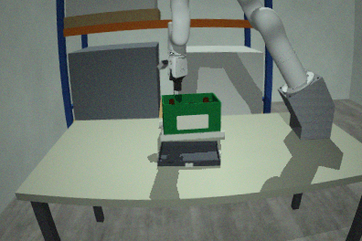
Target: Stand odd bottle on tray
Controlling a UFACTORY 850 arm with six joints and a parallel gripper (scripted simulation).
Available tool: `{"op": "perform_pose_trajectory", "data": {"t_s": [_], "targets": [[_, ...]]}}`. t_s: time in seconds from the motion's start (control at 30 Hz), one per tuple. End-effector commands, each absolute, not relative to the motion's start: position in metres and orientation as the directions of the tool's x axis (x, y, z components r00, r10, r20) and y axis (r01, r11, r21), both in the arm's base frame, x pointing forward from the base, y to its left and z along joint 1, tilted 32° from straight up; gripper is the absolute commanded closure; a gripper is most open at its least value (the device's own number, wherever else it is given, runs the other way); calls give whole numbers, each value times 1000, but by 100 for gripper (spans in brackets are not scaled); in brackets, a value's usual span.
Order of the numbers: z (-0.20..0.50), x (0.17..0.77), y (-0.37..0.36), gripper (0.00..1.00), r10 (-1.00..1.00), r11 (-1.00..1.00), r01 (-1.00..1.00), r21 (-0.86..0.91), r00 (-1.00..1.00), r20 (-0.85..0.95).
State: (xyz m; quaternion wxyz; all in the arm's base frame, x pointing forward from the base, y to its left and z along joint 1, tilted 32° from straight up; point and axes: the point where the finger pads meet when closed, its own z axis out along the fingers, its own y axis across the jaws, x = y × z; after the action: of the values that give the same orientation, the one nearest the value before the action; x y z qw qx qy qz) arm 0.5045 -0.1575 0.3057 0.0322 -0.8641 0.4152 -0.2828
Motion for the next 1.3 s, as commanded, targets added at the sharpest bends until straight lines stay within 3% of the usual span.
{"op": "perform_pose_trajectory", "data": {"t_s": [0.0, 0.37, 0.67, 0.7, 1.27], "targets": [[291, 475, -183, 100, -728, -653, -705, -278, 481, 489], [239, 380, -200, 100, -739, -656, -692, -302, 504, 447], [234, 372, -199, 100, -741, -655, -691, -307, 509, 438], [234, 372, -199, 35, -741, -655, -691, -307, 509, 438], [234, 372, -199, 35, -741, -655, -691, -307, 509, 438]]}}
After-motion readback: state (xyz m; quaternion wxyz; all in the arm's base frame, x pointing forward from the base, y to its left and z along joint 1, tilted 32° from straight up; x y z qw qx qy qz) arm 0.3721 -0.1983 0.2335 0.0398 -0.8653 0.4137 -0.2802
